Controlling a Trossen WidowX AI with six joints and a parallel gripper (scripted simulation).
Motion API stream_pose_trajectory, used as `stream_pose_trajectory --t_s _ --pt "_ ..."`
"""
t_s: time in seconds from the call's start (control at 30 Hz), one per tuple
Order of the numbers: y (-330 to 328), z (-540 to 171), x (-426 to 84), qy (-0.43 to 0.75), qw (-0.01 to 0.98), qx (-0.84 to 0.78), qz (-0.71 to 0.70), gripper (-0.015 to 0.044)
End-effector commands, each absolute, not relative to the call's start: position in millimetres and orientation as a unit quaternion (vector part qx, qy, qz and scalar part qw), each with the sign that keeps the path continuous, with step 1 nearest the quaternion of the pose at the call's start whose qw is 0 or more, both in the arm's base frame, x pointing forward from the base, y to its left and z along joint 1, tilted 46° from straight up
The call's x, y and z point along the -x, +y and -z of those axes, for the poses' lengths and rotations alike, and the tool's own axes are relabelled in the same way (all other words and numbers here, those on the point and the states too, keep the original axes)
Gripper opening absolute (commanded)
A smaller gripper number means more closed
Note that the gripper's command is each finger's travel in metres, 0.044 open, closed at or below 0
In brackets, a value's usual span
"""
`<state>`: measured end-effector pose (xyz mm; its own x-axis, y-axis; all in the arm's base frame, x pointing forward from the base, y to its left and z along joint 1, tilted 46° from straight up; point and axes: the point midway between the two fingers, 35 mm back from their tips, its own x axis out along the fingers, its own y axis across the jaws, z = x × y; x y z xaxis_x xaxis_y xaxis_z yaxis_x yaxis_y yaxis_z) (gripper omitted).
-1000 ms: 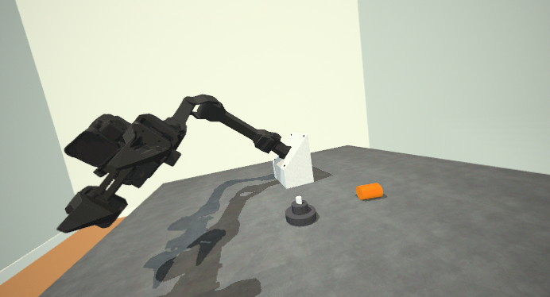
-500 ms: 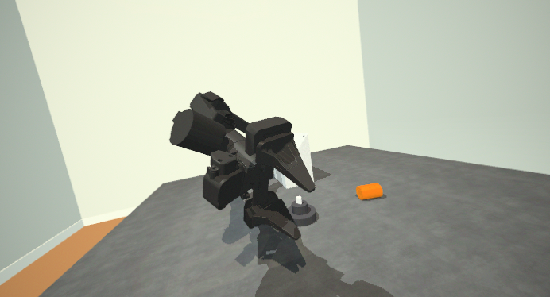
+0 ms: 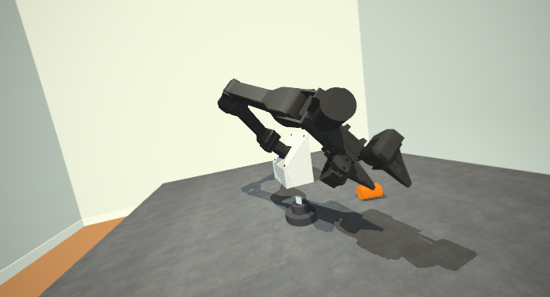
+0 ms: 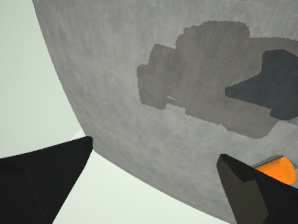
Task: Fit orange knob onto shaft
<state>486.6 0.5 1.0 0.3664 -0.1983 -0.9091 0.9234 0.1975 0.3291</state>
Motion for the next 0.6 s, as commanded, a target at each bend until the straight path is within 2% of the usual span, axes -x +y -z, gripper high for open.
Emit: stream_pose_trajectory --t_s 0.0,0.2,0.4,0.57 --pt "32 49 -446 0.369 0.618 -0.459 0.521 0.0440" --pt "61 88 -393 0.310 0.587 -0.414 0.623 0.0440" --pt "77 108 -339 0.201 0.598 -0.358 0.688 0.0440" --pt "78 110 -331 0.180 0.604 -0.349 0.693 0.0440"
